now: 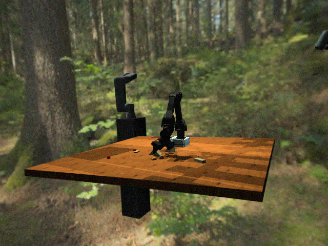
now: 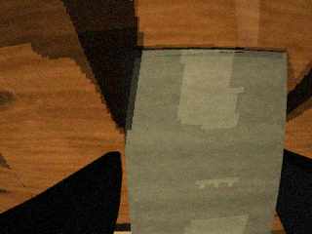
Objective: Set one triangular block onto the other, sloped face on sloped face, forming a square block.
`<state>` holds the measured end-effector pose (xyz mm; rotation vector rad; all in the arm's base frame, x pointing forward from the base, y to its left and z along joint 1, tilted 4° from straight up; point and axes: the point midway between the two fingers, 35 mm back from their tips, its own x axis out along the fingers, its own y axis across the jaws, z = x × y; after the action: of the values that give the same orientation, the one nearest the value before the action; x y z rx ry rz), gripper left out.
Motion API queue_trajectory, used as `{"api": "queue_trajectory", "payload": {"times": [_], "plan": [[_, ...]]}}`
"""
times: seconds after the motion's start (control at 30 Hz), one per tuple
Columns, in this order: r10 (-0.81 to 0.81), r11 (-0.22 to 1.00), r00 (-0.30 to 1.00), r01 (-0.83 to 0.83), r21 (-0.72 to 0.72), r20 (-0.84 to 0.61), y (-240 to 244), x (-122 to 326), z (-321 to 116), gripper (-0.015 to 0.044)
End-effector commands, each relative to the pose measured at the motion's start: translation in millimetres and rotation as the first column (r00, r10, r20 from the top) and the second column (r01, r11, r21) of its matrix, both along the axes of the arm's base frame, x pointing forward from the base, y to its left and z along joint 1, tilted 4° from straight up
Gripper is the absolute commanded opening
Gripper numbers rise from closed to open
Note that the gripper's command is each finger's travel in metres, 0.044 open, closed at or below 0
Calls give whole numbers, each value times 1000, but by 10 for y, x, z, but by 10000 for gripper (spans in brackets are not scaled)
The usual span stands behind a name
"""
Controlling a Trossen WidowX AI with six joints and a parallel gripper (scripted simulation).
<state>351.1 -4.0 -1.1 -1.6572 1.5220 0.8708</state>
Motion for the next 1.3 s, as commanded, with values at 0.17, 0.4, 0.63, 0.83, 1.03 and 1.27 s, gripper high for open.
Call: {"api": "queue_trajectory", "payload": {"times": [0.17, 0.4, 0.63, 0.83, 1.03, 1.27], "plan": [[-2, 1000, 1000, 2, 0, -1, -1, -2, -1, 183], [-2, 1000, 1000, 2, 0, -1, -5, 8, 105, 0], [-1, 1000, 1000, 1, 0, 0, -22, 14, 439, 0], [-1, 1000, 1000, 1, 0, 0, -42, -10, 730, 0], [0, 1000, 1000, 0, -1, 0, -65, -55, 990, 0], [-28, 997, 999, 29, 77, -16, -96, -68, 928, 0]]}}
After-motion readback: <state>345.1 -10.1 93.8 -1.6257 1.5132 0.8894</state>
